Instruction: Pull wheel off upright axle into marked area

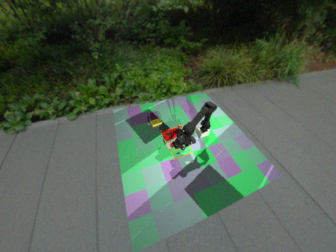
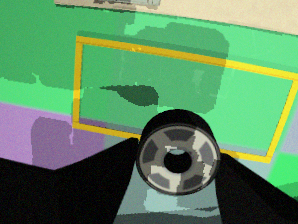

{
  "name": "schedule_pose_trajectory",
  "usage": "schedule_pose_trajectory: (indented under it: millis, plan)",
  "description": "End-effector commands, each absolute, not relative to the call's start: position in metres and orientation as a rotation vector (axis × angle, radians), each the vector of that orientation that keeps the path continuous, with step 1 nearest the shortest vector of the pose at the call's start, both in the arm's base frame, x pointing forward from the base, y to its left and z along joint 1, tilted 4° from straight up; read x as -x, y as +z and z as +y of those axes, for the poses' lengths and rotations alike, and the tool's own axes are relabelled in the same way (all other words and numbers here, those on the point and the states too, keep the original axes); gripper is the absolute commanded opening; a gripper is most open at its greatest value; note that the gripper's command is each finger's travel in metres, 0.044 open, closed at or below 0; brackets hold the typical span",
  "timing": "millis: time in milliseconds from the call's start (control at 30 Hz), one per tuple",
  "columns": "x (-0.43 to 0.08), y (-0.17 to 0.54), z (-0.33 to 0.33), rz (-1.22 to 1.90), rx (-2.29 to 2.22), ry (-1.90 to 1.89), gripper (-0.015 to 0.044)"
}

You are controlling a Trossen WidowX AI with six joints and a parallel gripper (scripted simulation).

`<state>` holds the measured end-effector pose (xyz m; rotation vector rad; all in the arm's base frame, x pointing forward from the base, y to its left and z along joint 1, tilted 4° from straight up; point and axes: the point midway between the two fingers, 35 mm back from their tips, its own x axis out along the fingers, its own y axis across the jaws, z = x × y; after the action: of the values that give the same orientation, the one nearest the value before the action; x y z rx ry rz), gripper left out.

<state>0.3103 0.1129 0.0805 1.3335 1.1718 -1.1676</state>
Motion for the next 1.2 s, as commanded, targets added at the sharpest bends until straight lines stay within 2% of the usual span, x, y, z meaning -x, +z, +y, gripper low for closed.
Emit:
schedule_pose_trajectory:
  millis: [0, 267, 400, 767, 1133, 1167]
  plan:
    - [-0.312, 0.059, 0.113, 1.170, -1.327, -1.179, 0.0000]
    - [-0.313, 0.007, 0.115, 1.170, -1.327, -1.179, 0.0000]
    - [-0.313, 0.002, 0.115, 1.170, -1.327, -1.179, 0.0000]
    - [-0.311, 0.008, 0.115, 1.180, -1.321, -1.185, 0.0289]
    - [-0.307, 0.067, 0.112, 1.170, -1.327, -1.179, 0.0300]
    - [-0.309, 0.062, 0.114, 1.171, -1.335, -1.169, 0.0326]
